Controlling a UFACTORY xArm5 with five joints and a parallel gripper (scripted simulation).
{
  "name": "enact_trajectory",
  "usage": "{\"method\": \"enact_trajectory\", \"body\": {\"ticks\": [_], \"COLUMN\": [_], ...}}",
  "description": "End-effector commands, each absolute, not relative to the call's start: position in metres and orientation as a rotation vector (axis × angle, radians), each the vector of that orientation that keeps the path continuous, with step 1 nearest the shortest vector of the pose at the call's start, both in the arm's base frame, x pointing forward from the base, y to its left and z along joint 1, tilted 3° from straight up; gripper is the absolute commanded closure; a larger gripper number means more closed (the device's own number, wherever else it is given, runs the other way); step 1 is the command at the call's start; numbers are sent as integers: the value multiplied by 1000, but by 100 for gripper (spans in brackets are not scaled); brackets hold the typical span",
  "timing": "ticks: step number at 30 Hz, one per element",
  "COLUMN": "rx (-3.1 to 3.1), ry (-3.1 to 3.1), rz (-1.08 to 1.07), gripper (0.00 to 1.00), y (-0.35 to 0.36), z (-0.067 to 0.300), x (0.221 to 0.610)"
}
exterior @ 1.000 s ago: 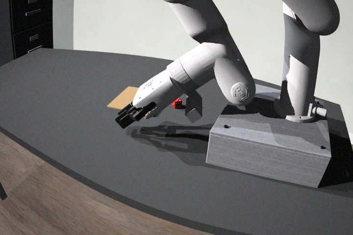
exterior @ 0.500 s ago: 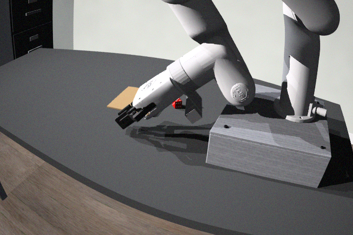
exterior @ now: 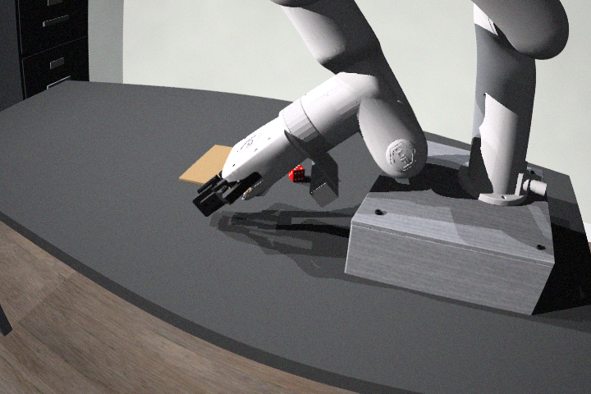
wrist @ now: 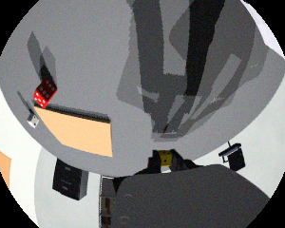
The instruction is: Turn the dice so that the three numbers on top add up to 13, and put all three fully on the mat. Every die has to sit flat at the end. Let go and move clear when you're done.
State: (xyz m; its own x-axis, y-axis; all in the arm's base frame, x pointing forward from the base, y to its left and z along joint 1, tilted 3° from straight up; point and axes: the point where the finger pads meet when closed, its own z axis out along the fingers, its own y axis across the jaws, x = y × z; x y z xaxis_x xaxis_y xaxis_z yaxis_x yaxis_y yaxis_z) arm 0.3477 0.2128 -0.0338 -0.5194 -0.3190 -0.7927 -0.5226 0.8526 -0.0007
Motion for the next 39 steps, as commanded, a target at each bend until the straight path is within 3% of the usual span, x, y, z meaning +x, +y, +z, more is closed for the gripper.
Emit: {"method": "enact_trajectory", "body": {"ticks": [1, 39], "rx": [-609, -609], "ry": [2157, 2157], "rz": [300, 300], "gripper": [85, 85], "y": [213, 213], "z": [-33, -42], "x": [348, 348]}}
